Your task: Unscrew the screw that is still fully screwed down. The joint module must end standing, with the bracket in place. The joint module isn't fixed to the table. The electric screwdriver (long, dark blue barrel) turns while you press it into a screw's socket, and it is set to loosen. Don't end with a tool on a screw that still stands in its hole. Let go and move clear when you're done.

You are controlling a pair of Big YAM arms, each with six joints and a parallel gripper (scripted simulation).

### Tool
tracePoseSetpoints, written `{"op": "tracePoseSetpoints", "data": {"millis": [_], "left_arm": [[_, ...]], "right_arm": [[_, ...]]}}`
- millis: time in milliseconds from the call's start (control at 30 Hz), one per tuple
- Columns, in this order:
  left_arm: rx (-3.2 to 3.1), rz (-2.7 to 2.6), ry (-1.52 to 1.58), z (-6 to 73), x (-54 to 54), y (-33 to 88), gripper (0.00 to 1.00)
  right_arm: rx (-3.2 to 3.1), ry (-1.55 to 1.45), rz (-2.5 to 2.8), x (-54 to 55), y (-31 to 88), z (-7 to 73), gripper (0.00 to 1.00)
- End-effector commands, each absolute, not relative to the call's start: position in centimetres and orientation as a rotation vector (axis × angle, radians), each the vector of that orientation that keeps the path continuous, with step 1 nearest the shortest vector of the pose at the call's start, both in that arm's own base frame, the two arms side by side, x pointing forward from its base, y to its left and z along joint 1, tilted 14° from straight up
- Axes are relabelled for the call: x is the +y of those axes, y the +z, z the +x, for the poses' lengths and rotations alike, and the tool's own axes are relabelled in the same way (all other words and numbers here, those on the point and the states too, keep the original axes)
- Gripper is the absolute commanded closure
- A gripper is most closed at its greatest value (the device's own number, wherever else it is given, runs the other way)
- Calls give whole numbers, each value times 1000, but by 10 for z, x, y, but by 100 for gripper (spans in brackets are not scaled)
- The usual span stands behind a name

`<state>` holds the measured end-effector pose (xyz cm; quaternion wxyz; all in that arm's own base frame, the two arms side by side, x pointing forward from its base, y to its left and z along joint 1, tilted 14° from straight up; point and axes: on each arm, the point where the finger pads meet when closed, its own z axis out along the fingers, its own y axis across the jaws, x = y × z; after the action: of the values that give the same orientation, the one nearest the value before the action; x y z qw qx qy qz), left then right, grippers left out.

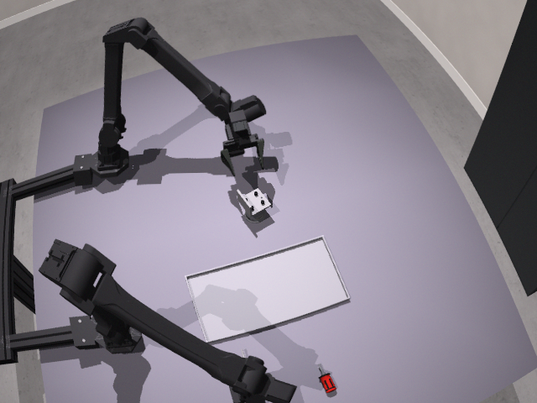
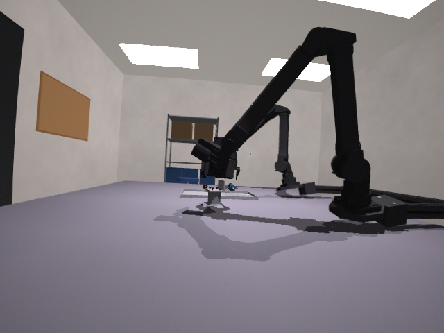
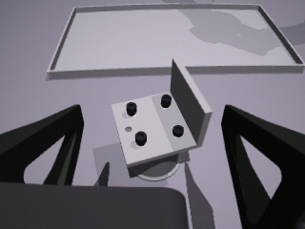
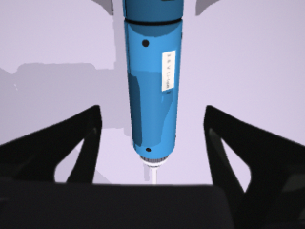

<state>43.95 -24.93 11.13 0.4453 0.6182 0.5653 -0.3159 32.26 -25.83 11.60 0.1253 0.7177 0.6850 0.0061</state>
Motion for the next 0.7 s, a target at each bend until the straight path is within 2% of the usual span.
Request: {"op": "tracePoseSetpoints", "data": {"millis": [0, 667], "left_arm": [[1392, 1529, -770, 448, -247, 106, 14], [1394, 1532, -776, 450, -243, 75, 14]], "right_arm": [[1995, 25, 2083, -260, 116, 332, 35], [1995, 25, 2083, -260, 116, 332, 35]]}}
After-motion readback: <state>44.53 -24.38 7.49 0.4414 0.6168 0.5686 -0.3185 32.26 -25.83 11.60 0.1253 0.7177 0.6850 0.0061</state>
